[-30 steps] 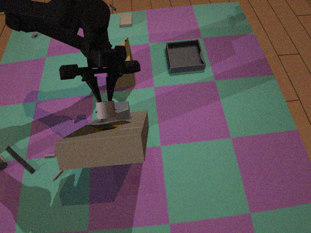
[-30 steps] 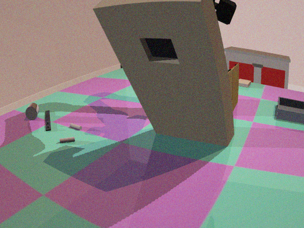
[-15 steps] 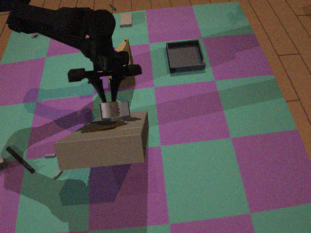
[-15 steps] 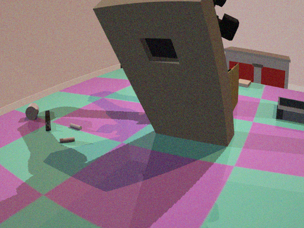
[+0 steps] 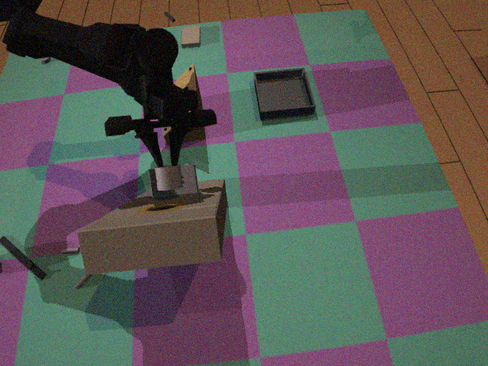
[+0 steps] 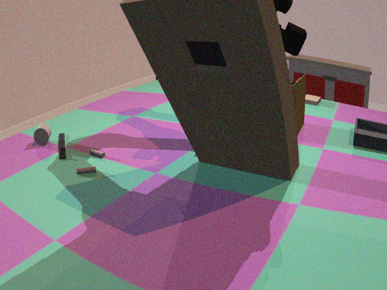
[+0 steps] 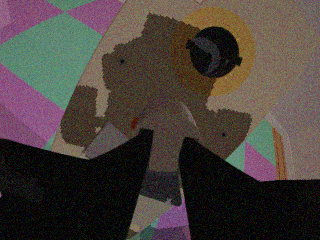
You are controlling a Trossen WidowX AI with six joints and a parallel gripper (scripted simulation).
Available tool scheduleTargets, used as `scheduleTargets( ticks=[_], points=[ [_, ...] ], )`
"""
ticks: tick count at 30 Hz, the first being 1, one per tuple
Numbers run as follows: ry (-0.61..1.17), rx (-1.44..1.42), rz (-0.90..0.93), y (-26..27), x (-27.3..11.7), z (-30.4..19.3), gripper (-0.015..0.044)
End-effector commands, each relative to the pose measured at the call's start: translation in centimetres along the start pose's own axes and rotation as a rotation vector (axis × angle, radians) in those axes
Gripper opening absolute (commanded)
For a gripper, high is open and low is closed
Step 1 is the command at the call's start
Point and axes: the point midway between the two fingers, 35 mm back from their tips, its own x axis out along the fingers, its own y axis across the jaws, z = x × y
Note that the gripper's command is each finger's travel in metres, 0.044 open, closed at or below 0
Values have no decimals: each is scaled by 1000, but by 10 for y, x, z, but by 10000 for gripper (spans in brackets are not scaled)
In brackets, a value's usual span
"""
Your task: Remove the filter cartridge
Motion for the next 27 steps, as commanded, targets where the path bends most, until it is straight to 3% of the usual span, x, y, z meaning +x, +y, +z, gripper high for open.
scheduleTargets(
  ticks=[1,10,17,21,27],
  points=[
    [0,0,0,0,0,0,102],
    [-9,19,-5,0,0,-4,102],
    [-9,20,-5,-30,-10,58,102],
    [-9,20,-5,-33,-10,64,102],
    [-11,29,-1,-46,-35,93,259]
  ],
)
